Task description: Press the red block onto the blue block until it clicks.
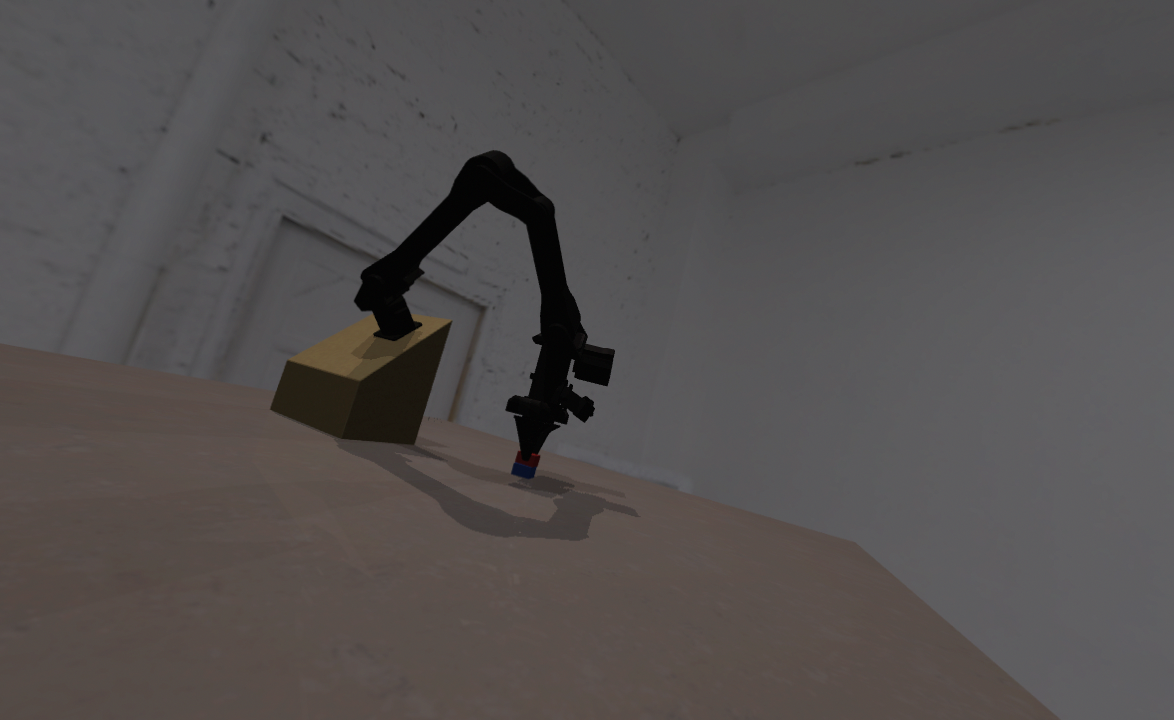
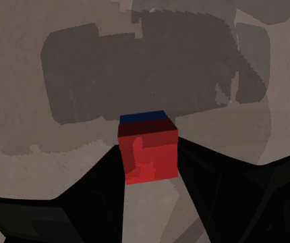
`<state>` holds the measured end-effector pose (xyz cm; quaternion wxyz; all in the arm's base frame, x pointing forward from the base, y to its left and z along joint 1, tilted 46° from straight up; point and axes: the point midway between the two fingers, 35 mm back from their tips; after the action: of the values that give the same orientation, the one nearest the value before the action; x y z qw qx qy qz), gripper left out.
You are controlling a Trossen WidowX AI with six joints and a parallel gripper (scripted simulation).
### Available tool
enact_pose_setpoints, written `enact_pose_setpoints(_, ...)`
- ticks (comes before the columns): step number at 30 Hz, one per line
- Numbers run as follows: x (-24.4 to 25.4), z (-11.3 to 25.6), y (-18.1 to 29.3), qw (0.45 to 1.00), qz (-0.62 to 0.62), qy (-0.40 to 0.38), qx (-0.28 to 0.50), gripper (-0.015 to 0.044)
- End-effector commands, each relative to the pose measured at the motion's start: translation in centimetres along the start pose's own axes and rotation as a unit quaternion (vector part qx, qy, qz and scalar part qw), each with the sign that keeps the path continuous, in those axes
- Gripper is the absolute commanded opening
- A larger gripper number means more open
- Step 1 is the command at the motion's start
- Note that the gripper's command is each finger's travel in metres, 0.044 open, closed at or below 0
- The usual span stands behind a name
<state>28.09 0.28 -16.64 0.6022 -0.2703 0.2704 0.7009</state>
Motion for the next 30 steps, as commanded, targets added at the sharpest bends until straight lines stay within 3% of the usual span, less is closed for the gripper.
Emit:
enact_pose_setpoints(1, 0.0, -0.1, 0.1, 1.000, 0.003, 0.002, 0.001, 0.0000)
enact_pose_setpoints(15, 0.0, -0.1, 0.1, 1.000, 0.003, 0.002, 0.001, 0.0000)
enact_pose_setpoints(30, 0.0, 3.9, 0.0, 1.000, 0.003, 0.001, 0.000, 0.0000)
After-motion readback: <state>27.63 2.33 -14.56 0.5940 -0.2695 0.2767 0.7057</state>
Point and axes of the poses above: the point midway between the two fingers, 35 mm back from their tips, its own z axis back along the fingers, its own x axis across the jaws, y = z × x, and after that the axes turned 9 degrees about -z, right-handed
